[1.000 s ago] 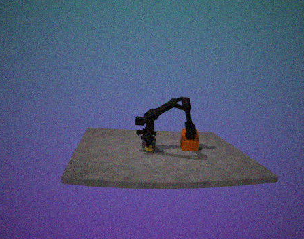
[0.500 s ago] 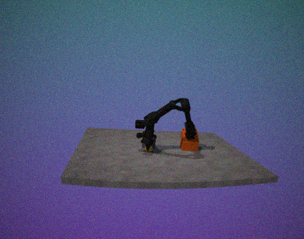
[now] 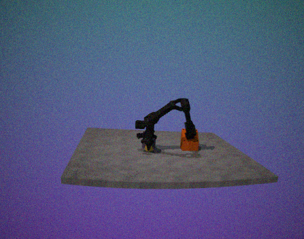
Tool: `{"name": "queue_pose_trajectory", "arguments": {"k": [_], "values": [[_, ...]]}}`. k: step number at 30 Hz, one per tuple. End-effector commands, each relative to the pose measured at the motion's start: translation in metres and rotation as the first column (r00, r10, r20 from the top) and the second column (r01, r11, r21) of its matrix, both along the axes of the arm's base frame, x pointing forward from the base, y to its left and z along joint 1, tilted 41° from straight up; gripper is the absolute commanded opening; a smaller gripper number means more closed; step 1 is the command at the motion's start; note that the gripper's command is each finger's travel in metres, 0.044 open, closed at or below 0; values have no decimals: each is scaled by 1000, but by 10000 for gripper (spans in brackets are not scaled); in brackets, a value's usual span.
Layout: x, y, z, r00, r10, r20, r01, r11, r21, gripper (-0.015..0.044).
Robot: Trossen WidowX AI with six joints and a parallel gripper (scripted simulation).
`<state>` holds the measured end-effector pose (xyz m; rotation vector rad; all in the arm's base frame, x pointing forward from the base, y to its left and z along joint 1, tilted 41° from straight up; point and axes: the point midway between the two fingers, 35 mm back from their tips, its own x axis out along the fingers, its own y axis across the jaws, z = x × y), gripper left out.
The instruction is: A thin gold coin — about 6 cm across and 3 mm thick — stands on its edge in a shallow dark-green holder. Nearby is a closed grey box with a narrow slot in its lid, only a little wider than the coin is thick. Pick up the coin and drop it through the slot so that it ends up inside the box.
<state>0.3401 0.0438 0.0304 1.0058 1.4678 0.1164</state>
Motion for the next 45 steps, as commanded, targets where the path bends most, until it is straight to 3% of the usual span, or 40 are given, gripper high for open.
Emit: {"name": "queue_pose_trajectory", "arguments": {"k": [1, 39, 45], "values": [[-1, -2, 2, 1000, -2, -4, 2, 1000, 3, 0], [-17, -59, 71, 1000, -2, -5, 2, 1000, 0, 0], [-24, -58, 72, 992, 100, 76, -98, 995, -27, 0]]}}
